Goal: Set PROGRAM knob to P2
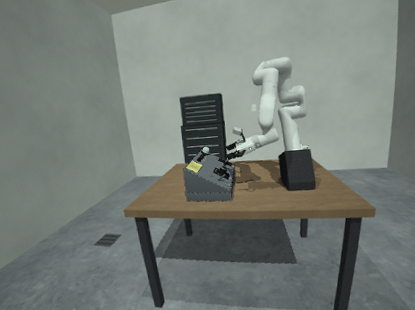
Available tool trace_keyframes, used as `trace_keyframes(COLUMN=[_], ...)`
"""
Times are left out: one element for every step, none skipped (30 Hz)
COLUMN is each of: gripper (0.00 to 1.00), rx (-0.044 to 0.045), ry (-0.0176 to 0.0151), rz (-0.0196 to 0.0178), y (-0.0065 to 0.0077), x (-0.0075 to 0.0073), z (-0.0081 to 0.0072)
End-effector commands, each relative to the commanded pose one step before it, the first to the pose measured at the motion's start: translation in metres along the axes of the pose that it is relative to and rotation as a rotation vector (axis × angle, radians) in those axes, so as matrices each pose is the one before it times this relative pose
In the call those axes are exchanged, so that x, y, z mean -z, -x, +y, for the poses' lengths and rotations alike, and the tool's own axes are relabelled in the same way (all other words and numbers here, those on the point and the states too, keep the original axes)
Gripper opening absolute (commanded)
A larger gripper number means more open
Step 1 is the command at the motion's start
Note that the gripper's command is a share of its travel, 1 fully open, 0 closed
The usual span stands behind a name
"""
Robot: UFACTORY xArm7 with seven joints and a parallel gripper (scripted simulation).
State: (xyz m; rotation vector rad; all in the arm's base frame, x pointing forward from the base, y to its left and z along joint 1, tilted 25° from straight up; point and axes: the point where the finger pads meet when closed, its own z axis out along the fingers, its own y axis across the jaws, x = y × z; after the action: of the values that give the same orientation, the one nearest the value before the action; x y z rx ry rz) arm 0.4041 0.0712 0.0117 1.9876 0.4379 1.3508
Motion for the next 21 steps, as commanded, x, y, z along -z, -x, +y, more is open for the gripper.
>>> trace_keyframes(gripper=[1.0, 1.0, 1.0, 1.0, 1.0, 1.0, 1.0, 1.0, 1.0, 1.0, 1.0, 1.0, 1.0, 1.0, 1.0, 1.0, 1.0, 1.0, 1.0, 1.0, 1.0], rx=[-0.00237, 0.0, 0.0, -0.02235, -0.02135, 0.0, 0.0, 0.0, 0.0, 0.0, 0.0, 0.0, 0.0, 0.0, 0.0, 0.0, -0.02025, 0.0, 0.0, 0.0, 0.0], ry=[-0.00076, 0.0, 0.0, -0.0302, -0.0294, 0.0, 0.0, 0.0, 0.0, 0.0, 0.0, 0.0, 0.0, 0.0, 0.0, 0.0, -0.02822, 0.0, 0.0, 0.0, 0.0], rz=[0.00206, 0.0, 0.0, 0.01359, 0.01071, 0.0, 0.0, 0.0, 0.0, 0.0, 0.0, 0.0, 0.0, 0.0, 0.0, 0.0, 0.00815, 0.0, 0.0, 0.0, 0.0], y=[-0.00109, 0.0, 0.0, 0.00488, 0.0047, 0.0, 0.0, 0.0, 0.0, 0.0, 0.0, 0.0, 0.0, 0.0, 0.0, 0.0, 0.00449, 0.0, 0.0, 0.0, 0.0], x=[-0.00002, 0.0, 0.0, 0.00534, 0.00529, 0.0, 0.0, 0.0, 0.0, 0.0, 0.0, 0.0, 0.0, 0.0, 0.0, 0.0, 0.00517, 0.0, 0.0, 0.0, 0.0], z=[-0.00039, 0.0, 0.0, -0.00085, -0.00086, 0.0, 0.0, 0.0, 0.0, 0.0, 0.0, 0.0, 0.0, 0.0, 0.0, 0.0, -0.00086, 0.0, 0.0, 0.0, 0.0])
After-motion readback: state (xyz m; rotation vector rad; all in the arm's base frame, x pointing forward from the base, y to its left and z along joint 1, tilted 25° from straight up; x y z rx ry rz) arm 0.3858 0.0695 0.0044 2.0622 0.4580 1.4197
